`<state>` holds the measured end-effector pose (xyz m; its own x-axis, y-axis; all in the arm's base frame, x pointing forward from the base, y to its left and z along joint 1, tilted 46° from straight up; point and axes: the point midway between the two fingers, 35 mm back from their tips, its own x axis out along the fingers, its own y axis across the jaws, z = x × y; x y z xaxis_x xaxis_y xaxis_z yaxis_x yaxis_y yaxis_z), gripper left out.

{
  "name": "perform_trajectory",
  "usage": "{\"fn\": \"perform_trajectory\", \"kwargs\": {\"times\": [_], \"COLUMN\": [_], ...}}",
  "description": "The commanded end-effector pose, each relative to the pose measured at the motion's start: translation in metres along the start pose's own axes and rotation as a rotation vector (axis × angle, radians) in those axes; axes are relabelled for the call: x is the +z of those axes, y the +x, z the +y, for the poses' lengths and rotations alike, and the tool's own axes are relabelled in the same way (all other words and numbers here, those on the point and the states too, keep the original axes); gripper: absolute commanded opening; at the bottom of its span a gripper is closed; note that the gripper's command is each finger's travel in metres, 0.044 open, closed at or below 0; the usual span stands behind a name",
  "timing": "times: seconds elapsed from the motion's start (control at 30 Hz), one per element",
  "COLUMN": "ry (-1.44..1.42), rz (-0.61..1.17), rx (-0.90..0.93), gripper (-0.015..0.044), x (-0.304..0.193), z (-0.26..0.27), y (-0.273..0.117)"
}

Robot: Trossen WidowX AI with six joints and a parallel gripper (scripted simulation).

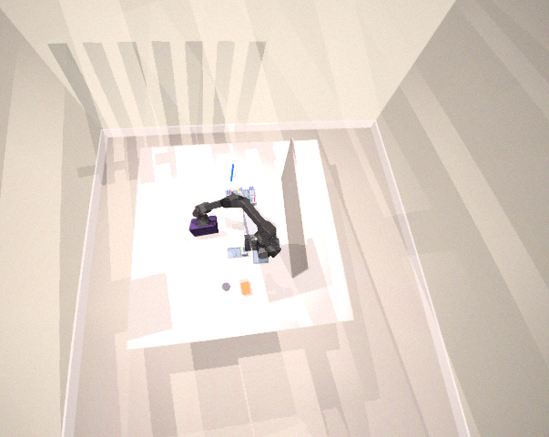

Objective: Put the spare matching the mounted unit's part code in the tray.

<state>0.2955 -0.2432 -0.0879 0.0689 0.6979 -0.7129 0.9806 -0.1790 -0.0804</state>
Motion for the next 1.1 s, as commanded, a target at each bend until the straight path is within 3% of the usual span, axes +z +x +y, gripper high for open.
{"fn": "perform_trajectory", "kwargs": {"times": [0.0, 1.07], "ry": [0.002, 0.002], "rz": [-0.001, -0.003], "rx": [0.006, 0.007], "gripper": [0.0000, 0.0000], "x": [0.000, 0.002], "z": [0.002, 0.007], "y": [0.003, 0.032]}}
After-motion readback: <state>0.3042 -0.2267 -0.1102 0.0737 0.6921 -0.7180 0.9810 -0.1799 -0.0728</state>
